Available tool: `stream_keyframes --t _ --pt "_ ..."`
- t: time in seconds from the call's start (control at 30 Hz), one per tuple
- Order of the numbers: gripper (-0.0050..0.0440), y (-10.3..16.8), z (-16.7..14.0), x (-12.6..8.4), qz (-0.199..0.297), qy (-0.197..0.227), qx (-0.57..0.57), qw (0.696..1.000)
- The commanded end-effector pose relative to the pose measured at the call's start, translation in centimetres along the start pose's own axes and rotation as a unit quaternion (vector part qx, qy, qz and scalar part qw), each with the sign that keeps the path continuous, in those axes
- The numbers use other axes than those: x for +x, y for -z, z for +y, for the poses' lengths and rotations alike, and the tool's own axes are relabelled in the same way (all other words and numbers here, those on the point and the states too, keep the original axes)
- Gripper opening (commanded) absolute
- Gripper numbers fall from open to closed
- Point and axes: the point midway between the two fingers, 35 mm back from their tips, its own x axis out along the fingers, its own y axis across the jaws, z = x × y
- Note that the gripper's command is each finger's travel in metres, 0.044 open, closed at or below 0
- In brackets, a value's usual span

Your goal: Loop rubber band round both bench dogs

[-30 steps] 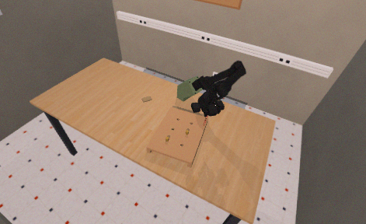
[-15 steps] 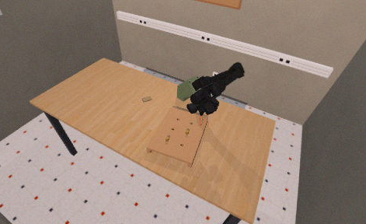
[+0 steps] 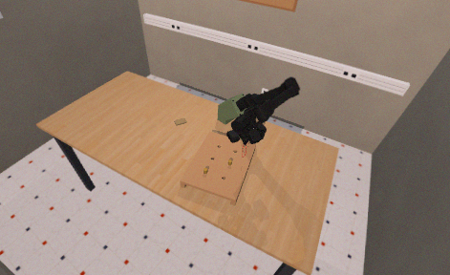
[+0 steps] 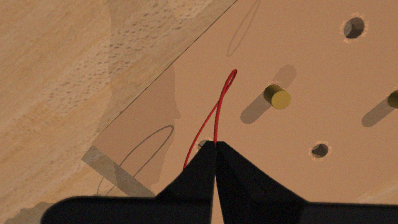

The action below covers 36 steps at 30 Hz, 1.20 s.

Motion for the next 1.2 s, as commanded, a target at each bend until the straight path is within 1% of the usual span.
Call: stream_keyframes --t 0.0,0.47,0.53,1.03,1.17 --pt "-0.0050 0.1 -0.4 0.6 0.003 0.001 0.002 1.000" --pt "-0.0050 0.0 -2.0 2.8 0.003 0.001 0.001 1.000" --pt "-0.0050 0.0 -2.0 2.8 0.003 0.001 0.001 1.000" --pt "-0.0050 0.0 -3.4 5.4 0.003 0.002 0.001 1.000" --pt "-0.0050 0.0 -3.6 5.8 0.002 0.002 0.001 1.000"
